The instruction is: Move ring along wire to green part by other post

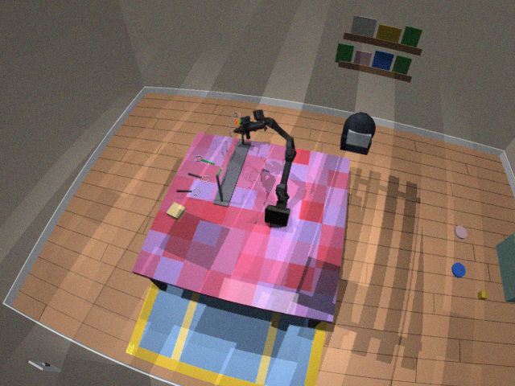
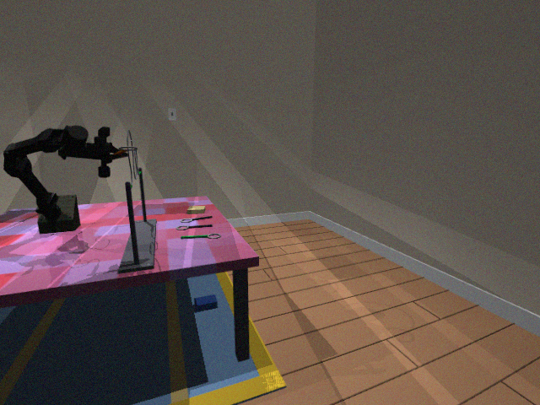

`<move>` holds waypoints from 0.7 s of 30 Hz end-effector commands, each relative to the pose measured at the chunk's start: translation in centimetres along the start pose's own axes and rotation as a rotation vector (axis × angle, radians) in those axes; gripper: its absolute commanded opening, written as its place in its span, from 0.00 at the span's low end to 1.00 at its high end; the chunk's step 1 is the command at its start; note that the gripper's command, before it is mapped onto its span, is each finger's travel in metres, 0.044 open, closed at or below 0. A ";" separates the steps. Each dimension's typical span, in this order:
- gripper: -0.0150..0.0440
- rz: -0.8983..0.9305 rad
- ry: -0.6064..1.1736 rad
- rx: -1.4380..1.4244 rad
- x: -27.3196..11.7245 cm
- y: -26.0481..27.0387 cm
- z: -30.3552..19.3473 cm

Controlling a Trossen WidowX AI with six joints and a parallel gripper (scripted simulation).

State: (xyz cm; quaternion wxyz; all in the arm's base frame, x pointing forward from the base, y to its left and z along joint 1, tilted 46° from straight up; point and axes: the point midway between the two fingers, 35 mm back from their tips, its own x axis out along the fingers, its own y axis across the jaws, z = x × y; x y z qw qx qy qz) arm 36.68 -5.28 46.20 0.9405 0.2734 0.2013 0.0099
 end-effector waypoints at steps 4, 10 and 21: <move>0.00 -0.036 -0.007 -0.083 -0.1 -0.1 0.1; 0.00 -0.074 -0.012 -0.154 -0.1 -0.5 0.1; 0.00 -0.140 -0.021 -0.278 -0.1 -1.0 0.2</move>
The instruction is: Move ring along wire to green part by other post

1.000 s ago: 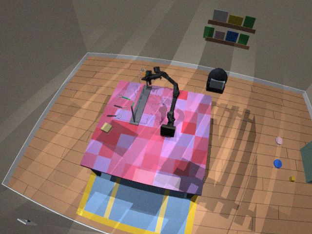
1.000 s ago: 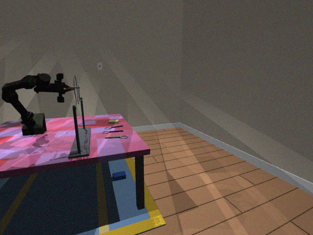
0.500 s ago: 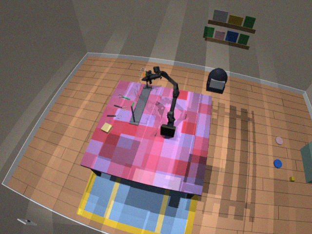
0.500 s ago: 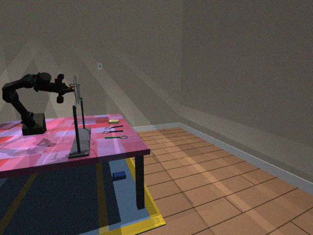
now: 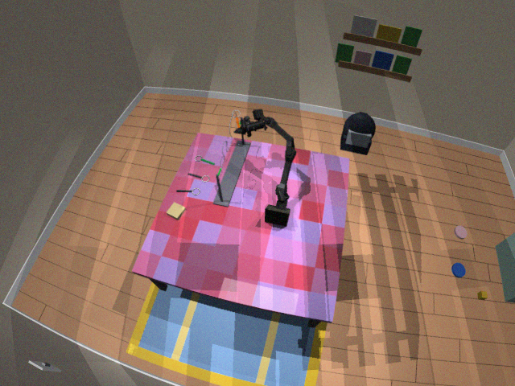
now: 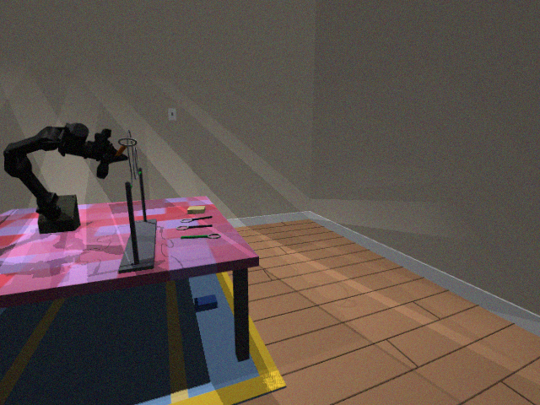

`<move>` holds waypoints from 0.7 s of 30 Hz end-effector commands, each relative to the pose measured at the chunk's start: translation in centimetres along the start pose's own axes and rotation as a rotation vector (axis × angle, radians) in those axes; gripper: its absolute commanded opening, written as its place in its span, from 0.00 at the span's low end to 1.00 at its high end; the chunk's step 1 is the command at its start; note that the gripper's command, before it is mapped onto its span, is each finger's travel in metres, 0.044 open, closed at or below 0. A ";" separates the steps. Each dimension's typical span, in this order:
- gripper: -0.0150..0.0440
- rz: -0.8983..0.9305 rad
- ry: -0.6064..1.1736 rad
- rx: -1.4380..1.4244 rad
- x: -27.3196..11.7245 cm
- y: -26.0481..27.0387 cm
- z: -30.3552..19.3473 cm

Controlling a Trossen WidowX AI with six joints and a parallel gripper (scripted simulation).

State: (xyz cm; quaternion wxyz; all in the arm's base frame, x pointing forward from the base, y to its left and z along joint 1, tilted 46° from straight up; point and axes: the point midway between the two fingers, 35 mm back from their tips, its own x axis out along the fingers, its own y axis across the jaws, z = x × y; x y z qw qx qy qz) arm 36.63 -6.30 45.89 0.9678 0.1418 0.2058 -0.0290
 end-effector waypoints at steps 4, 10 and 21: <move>0.00 -0.035 -0.004 -0.075 0.0 -0.2 0.0; 0.00 -0.071 -0.010 -0.143 0.0 -0.5 0.0; 0.00 -0.138 -0.022 -0.267 0.1 -1.1 0.1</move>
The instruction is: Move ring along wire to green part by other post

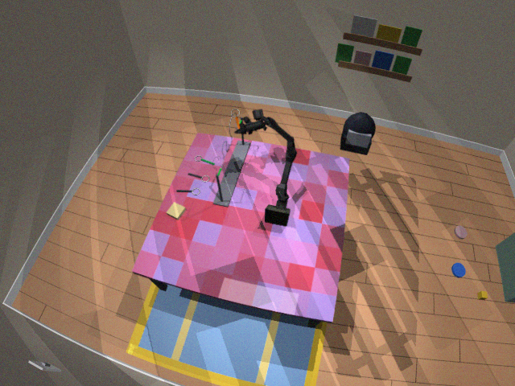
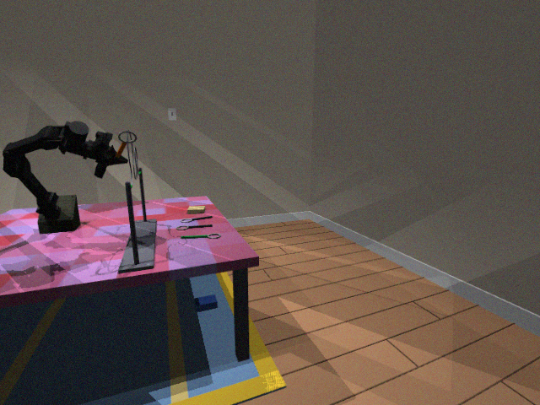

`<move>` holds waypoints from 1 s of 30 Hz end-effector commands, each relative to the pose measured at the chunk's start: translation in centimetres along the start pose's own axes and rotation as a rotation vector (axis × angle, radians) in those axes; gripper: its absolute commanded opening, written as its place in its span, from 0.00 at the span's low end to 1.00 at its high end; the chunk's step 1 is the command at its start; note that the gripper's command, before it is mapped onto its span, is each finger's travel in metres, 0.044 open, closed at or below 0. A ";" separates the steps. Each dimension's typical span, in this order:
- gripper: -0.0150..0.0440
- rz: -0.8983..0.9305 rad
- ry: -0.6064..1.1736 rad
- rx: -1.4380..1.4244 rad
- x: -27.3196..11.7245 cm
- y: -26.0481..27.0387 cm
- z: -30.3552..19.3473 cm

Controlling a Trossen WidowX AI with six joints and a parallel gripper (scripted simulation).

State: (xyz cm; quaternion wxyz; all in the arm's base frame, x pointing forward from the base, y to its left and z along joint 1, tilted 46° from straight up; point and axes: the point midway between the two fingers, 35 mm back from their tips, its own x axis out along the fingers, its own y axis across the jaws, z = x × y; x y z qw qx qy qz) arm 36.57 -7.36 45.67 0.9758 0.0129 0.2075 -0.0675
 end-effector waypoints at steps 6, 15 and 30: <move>0.00 -0.047 -0.011 -0.097 0.1 -0.3 0.0; 0.00 -0.102 -0.023 -0.199 0.1 -0.7 0.1; 0.00 -0.187 -0.043 -0.367 0.1 -1.5 0.3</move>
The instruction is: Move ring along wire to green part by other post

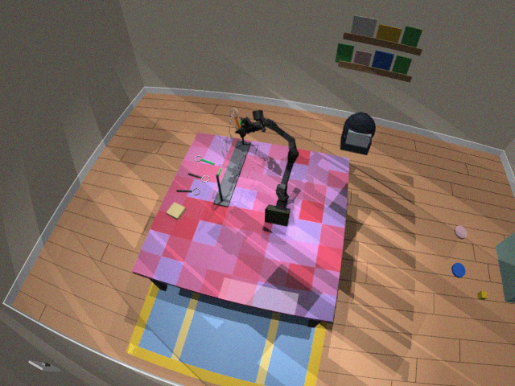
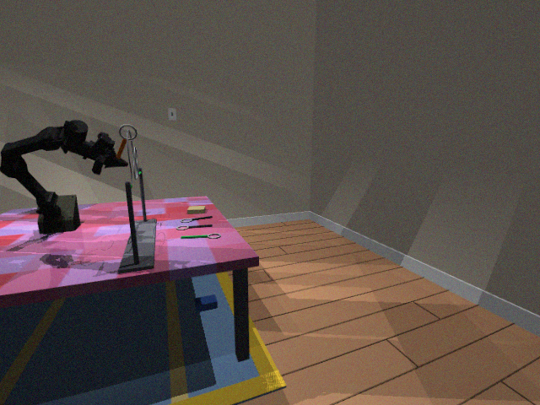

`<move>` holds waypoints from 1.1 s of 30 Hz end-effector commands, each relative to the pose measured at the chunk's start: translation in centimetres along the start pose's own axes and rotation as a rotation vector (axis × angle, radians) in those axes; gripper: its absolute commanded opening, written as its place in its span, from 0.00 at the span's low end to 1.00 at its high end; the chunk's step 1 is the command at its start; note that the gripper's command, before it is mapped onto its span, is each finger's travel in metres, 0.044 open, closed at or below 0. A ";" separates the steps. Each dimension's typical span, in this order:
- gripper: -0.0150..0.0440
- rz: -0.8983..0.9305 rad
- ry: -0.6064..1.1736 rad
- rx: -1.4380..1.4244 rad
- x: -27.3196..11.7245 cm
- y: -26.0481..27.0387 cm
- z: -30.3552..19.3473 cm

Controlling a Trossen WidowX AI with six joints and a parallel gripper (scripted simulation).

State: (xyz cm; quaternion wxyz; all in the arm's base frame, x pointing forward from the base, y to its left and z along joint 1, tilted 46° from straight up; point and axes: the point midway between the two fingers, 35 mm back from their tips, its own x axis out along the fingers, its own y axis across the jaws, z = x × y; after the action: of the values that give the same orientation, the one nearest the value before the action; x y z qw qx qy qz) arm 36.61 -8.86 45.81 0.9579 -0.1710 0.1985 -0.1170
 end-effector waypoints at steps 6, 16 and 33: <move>0.00 -0.045 -0.015 -0.096 0.0 -0.3 0.1; 0.00 -0.099 -0.030 -0.208 0.0 -0.9 0.2; 0.00 -0.189 -0.054 -0.400 0.0 -1.7 0.4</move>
State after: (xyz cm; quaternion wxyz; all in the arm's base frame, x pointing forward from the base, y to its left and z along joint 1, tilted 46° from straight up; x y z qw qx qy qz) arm 36.58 -10.24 46.66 0.9003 -0.3648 0.1778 -0.1573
